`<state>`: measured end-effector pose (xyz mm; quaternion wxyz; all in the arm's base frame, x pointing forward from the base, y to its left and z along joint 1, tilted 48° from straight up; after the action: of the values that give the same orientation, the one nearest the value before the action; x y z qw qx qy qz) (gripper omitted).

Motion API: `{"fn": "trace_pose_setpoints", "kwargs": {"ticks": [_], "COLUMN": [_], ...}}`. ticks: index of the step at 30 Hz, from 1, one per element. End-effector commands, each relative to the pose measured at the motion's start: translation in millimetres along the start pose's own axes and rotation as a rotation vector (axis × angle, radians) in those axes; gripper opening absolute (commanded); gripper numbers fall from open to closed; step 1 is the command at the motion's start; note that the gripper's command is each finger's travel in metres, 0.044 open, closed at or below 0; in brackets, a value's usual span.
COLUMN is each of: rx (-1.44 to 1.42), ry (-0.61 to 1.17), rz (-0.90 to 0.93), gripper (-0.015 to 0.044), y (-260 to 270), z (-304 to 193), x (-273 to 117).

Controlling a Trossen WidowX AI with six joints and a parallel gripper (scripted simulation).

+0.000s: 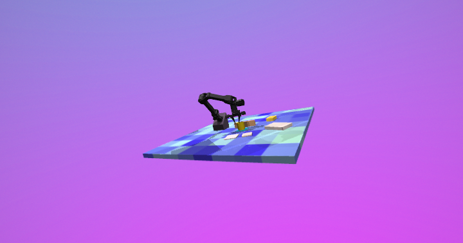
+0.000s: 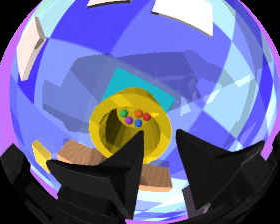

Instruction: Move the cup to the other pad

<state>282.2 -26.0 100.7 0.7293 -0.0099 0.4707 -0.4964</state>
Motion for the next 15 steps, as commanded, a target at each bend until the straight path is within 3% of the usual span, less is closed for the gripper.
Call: {"fn": "trace_pose_setpoints", "kwargs": {"ticks": [1, 15], "rx": [0.010, 0.006], "ry": [-0.002, -0.004], "rz": [0.011, 0.009], "gripper": [0.0147, 0.0147], "y": [1, -1], "z": [2, -2], "x": [-8, -27]}}
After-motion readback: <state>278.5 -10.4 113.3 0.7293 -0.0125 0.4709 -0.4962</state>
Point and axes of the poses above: the point midway between the two fingers, 35 mm back from their tips, its own x axis out along the fingers, its own y axis across the jaws, z = x × y, the point moved 4 cm from there along -x, back along the fingers, and after that the axes turned 8 degrees about -x, right-handed, at the moved point
